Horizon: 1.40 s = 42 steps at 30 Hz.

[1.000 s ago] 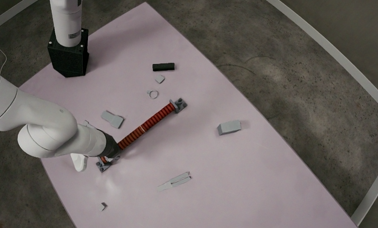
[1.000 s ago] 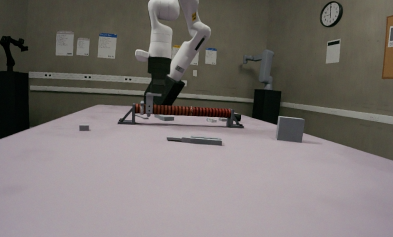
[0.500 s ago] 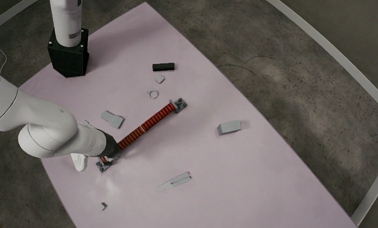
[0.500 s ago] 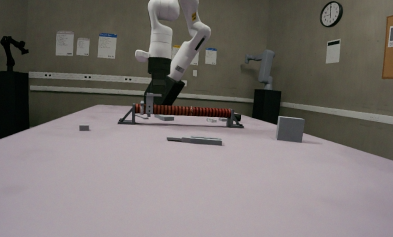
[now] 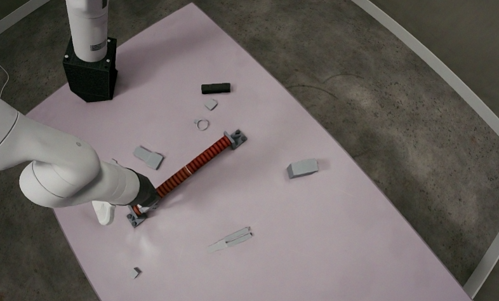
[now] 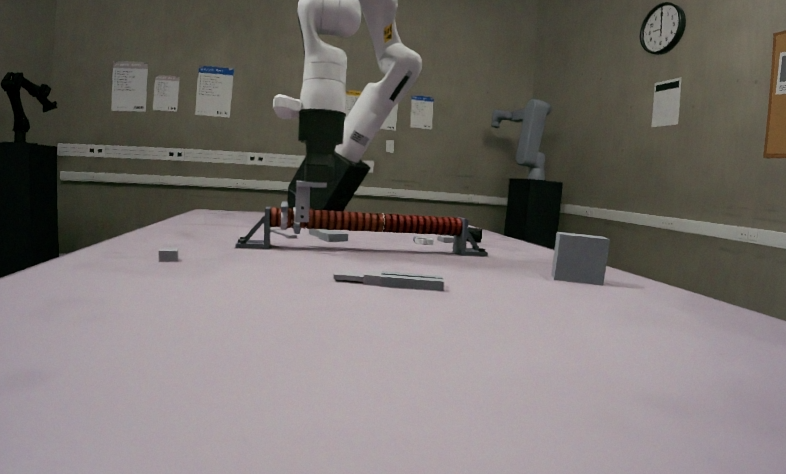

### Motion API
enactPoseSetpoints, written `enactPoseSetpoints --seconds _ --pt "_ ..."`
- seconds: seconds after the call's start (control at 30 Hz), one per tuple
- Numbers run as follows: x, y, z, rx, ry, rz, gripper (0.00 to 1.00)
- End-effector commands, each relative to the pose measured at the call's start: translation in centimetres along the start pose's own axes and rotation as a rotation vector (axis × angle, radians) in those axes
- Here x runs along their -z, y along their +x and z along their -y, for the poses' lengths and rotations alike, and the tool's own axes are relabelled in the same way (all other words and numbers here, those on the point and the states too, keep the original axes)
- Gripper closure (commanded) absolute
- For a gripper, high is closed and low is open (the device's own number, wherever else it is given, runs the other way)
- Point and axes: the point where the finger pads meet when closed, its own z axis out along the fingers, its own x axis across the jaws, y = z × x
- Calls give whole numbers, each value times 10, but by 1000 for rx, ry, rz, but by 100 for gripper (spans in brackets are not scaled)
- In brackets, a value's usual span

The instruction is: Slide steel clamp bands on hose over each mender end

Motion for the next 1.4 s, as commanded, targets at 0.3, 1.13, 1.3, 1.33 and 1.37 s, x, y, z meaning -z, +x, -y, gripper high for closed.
enactPoseSetpoints --seconds 0.3,1.13,1.3,1.33,1.37 --pt "57 -2 5 -6 9 11 0" --pt "54 -2 9 -6 9 11 0" --pt "53 -2 9 -6 9 11 0" --pt "53 -2 9 -6 9 11 0" --pt "53 -2 9 -6 9 11 0"
